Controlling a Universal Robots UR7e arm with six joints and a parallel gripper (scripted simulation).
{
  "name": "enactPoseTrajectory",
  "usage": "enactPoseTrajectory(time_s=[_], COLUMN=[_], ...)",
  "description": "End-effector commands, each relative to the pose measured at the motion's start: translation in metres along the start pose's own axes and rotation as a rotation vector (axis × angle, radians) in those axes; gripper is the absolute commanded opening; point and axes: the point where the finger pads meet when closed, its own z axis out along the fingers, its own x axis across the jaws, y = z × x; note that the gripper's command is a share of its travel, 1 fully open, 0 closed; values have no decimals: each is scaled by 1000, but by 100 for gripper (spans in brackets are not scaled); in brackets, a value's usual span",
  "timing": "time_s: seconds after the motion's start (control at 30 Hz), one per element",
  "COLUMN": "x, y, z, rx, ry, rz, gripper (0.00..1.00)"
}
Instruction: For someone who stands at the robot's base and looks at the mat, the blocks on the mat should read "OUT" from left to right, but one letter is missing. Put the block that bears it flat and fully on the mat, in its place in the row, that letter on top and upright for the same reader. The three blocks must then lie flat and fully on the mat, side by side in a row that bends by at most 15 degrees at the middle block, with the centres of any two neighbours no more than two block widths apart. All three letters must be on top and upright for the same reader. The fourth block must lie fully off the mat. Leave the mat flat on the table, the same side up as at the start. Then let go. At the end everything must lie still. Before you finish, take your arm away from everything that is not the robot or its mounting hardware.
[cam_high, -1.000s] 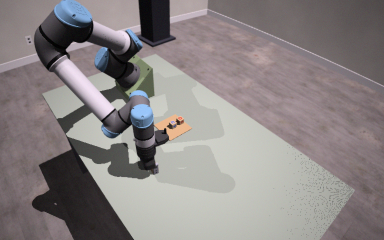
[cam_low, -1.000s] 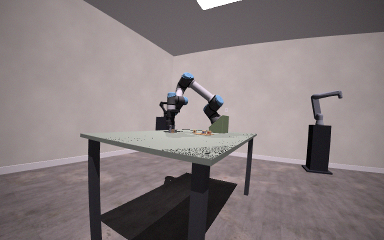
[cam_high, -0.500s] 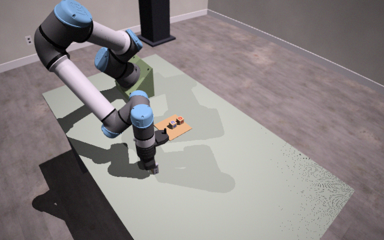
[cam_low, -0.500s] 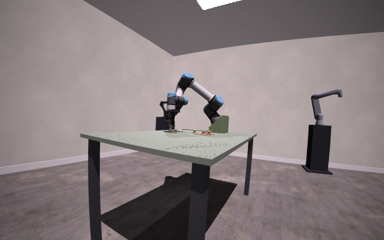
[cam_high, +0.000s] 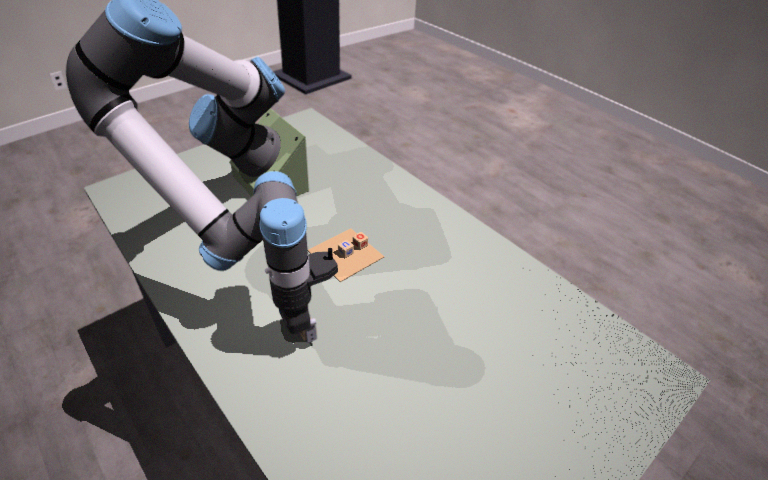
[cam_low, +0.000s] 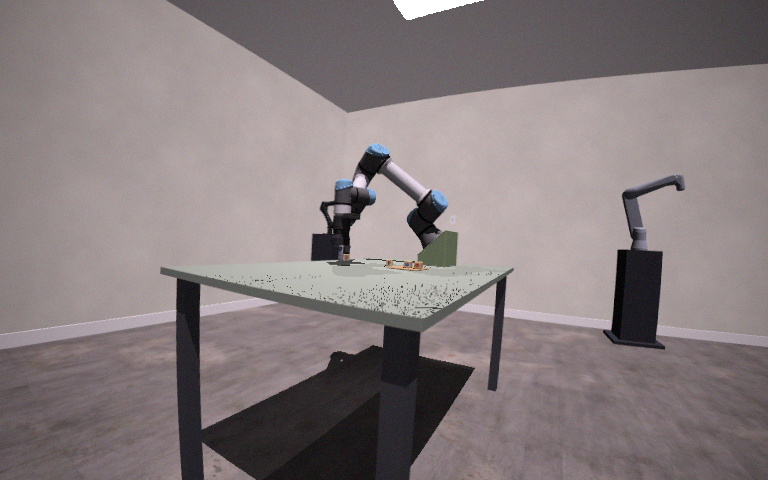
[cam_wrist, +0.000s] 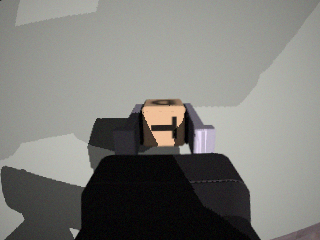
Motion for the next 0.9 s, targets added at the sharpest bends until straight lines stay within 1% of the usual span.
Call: enactPoseTrajectory(time_s=[0.0, 0.2, 0.33, 0.47, 0.87], x=[1, 1, 1, 1, -1], y=[0, 0, 0, 0, -1], z=[-16, -57, -74, -79, -79], rx=[0, 0, 0, 0, 0], ry=[4, 4, 4, 4, 4], rz=[1, 1, 1, 1, -1], gripper=[57, 57, 57, 57, 57])
